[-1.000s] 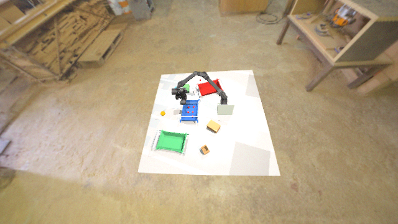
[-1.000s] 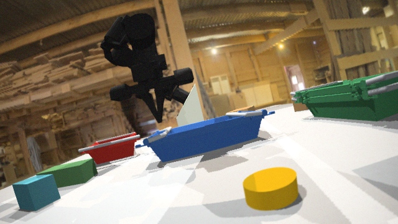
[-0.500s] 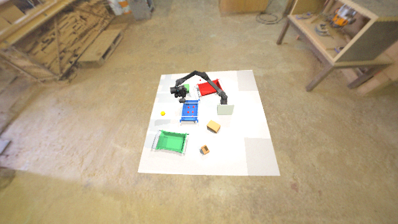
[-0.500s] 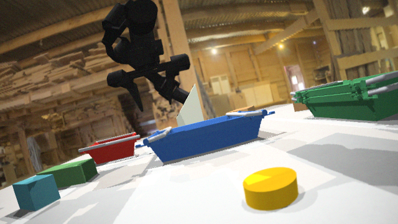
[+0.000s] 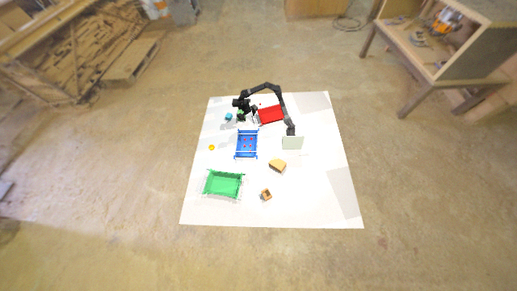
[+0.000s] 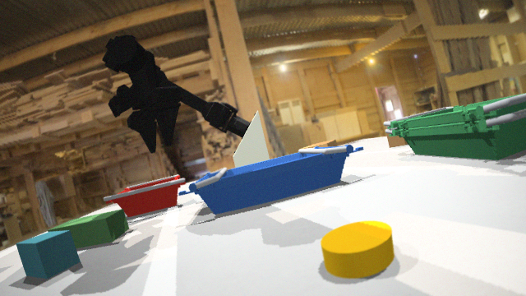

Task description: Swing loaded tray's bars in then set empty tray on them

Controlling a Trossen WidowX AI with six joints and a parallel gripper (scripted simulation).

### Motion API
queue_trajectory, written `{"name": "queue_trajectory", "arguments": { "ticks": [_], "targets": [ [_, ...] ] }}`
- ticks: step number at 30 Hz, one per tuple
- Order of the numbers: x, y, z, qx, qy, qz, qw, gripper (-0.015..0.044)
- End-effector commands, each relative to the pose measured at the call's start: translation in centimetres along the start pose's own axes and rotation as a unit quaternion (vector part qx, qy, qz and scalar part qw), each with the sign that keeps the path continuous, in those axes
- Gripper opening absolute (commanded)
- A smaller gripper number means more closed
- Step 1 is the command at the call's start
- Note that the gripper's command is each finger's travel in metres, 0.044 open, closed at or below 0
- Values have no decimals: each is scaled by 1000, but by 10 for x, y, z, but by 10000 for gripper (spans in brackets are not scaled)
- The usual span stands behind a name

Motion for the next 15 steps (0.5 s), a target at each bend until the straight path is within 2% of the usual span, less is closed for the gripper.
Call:
{"name": "queue_trajectory", "arguments": {
  "ticks": [1,8,11,15],
  "targets": [
    [-41,-3,-12,5,-140,10,990,440],
    [-107,-13,-44,6,-397,15,917,440],
    [-135,-19,-66,1,-532,13,847,440],
    [-164,-28,-101,-9,-691,13,722,440]
  ]
}}
Point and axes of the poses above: the point midway between the two fingers, 35 mm back from their tips, its own y axis back along the fingers, its own x axis across the jaws, z = x × y, the point moved 8 cm from there along y, back along the fingers, and after that the axes turned 7 degrees about y, right-handed, at the moved point
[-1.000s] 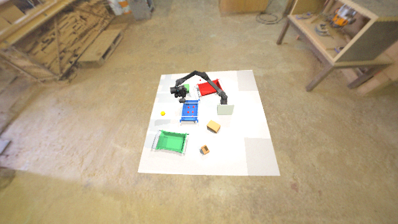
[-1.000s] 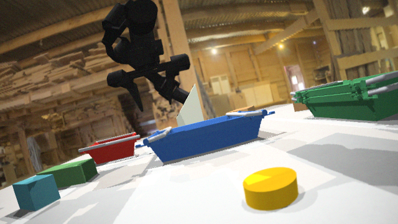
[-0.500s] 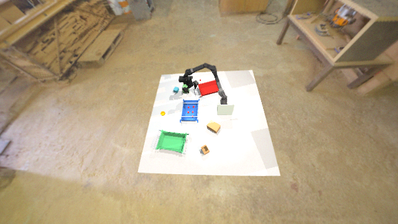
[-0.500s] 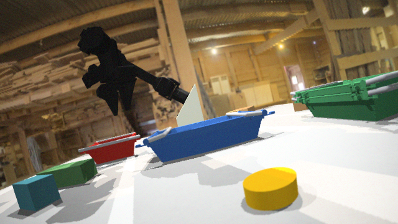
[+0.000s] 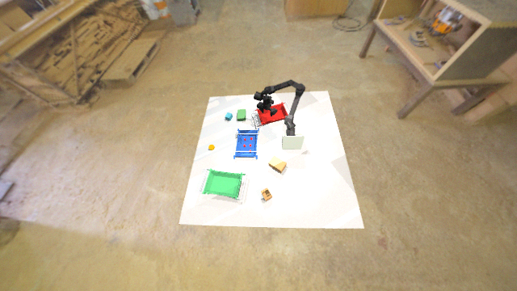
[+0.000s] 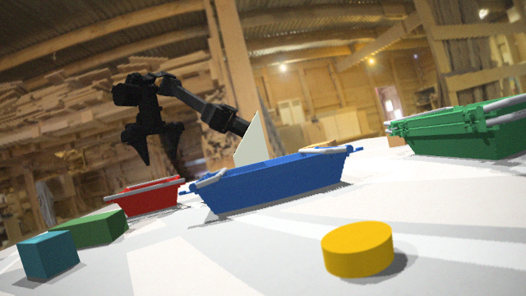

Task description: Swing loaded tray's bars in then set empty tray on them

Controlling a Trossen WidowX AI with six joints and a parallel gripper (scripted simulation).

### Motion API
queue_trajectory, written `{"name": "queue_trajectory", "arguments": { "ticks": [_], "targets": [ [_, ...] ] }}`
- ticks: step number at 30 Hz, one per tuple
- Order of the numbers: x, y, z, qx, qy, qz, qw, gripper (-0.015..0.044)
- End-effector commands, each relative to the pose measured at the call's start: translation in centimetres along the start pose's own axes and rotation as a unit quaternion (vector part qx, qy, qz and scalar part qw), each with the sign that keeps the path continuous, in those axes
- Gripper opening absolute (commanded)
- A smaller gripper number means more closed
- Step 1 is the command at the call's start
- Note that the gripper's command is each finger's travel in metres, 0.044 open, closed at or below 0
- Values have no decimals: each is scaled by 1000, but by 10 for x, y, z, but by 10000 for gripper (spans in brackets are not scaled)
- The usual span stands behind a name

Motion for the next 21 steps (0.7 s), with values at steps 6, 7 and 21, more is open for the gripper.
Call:
{"name": "queue_trajectory", "arguments": {
  "ticks": [6,7,21],
  "targets": [
    [-70,-17,16,-16,-333,16,943,440],
    [-70,-17,16,-16,-333,16,943,440],
    [-66,-39,14,-13,-334,11,942,440]
  ]
}}
Point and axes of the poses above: the point midway between the two fingers, 35 mm back from their tips, its own y axis back along the fingers, its own x axis across the jaws, z = x × y, the point moved 8 cm from there along y, back along the fingers, and after that the axes turned 7 degrees about y, right-handed, at the moved point
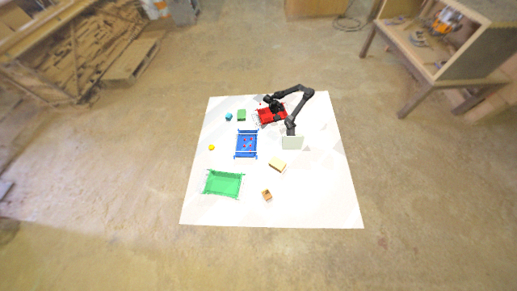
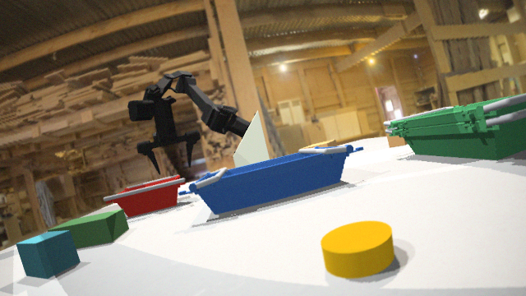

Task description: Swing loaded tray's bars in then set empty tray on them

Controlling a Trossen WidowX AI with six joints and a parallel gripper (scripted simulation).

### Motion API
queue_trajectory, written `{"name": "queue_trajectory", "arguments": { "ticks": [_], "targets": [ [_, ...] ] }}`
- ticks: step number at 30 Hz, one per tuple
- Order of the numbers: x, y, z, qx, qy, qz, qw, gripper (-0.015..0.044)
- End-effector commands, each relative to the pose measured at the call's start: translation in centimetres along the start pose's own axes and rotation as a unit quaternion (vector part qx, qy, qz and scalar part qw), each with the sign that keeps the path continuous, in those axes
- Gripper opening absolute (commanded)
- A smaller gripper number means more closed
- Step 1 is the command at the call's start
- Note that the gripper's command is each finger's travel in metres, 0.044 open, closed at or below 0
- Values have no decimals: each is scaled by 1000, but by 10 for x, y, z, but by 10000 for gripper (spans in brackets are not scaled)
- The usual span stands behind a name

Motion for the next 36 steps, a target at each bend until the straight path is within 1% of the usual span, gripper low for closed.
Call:
{"name": "queue_trajectory", "arguments": {
  "ticks": [1,20,24,36],
  "targets": [
    [0,-10,-2,2,2,-4,1000,440],
    [-1,-67,2,1,3,-1,1000,440],
    [-2,-71,3,0,4,0,1000,440],
    [-2,-71,3,0,4,0,1000,264]
  ]
}}
Point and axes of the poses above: the point midway between the two fingers, 35 mm back from their tips, its own y axis back along the fingers, its own x axis across the jaws, z = x × y, the point moved 8 cm from there along y, back along the fingers, and after that the axes turned 7 degrees about y, right-handed, at the moved point
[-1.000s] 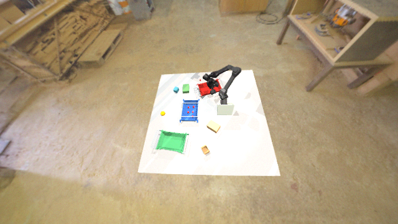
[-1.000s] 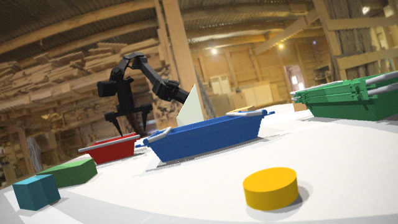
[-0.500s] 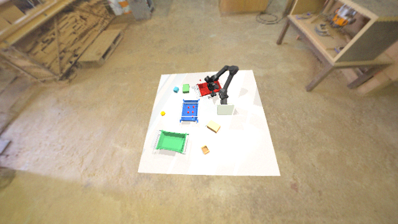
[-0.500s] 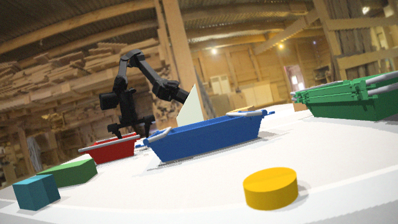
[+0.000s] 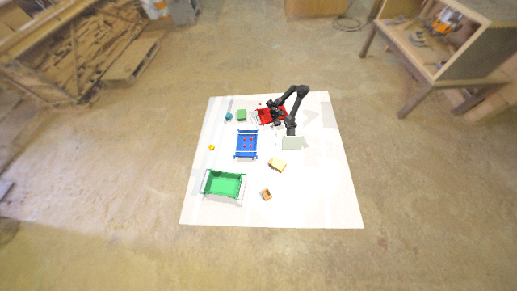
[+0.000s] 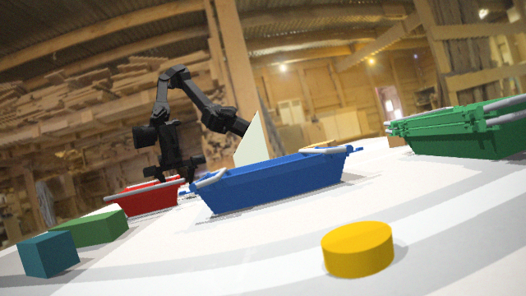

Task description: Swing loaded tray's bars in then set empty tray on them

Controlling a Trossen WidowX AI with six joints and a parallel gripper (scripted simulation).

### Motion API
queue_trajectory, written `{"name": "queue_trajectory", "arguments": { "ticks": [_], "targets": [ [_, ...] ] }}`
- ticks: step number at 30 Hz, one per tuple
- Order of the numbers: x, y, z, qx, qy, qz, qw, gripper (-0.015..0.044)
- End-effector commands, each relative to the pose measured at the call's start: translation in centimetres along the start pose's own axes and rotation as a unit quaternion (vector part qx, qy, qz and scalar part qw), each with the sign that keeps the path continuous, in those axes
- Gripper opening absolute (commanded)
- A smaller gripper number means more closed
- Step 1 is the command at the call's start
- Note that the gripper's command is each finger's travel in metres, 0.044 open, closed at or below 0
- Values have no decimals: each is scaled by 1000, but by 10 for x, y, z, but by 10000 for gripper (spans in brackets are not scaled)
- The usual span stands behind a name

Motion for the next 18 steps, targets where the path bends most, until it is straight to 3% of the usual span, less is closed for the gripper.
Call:
{"name": "queue_trajectory", "arguments": {
  "ticks": [1,18],
  "targets": [
    [0,0,0,3,2,0,1000,249],
    [0,0,0,3,2,0,1000,136]
  ]
}}
Point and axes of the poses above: the point midway between the two fingers, 35 mm back from their tips, its own y axis back along the fingers, its own x axis across the jaws, z = x × y, the point moved 8 cm from there along y, back along the fingers, and after that the axes turned 7 degrees about y, right-handed, at the moved point
